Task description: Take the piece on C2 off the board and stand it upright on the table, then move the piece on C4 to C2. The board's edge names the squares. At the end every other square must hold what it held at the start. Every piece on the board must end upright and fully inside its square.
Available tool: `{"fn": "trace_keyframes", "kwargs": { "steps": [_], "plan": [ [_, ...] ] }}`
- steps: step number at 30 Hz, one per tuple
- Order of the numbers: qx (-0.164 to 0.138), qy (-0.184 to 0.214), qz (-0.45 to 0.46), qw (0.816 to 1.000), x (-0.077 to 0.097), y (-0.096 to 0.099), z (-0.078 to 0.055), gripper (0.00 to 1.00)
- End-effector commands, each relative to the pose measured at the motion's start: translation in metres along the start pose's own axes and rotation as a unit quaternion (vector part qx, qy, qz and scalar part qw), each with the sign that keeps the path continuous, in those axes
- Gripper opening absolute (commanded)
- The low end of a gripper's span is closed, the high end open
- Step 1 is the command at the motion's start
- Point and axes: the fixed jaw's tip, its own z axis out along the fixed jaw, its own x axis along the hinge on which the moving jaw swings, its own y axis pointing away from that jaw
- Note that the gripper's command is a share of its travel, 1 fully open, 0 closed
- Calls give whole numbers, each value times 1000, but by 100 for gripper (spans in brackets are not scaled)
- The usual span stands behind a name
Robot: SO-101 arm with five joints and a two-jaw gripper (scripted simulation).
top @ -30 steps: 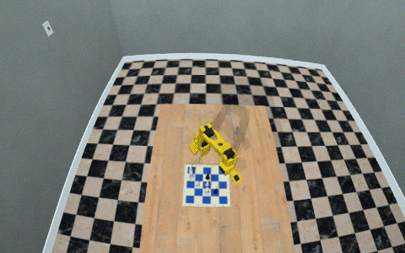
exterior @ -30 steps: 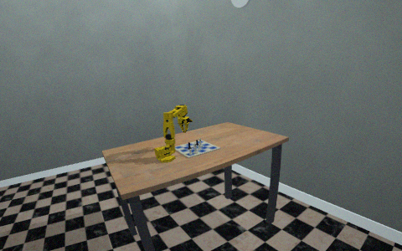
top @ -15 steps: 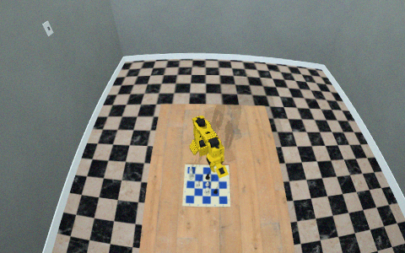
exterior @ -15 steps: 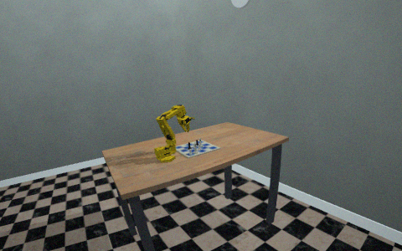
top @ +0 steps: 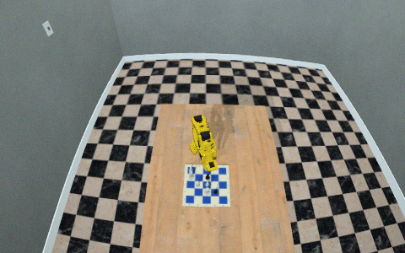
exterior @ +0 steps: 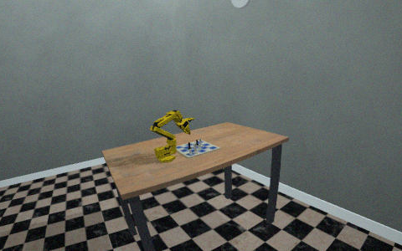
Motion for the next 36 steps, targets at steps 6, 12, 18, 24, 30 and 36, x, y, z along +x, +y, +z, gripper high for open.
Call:
{"fn": "trace_keyframes", "kwargs": {
  "steps": [6,12,18,24,30,36],
  "plan": [
    [3,-5,9,1000,1,-2,1,10],
    [6,-5,14,1000,5,-4,4,10],
    [6,-5,14,1000,5,-4,4,10],
    [6,-5,14,1000,5,-4,4,10],
    [6,-5,14,1000,8,-4,9,10],
    [6,-5,14,1000,11,-4,15,10]
  ]
}}
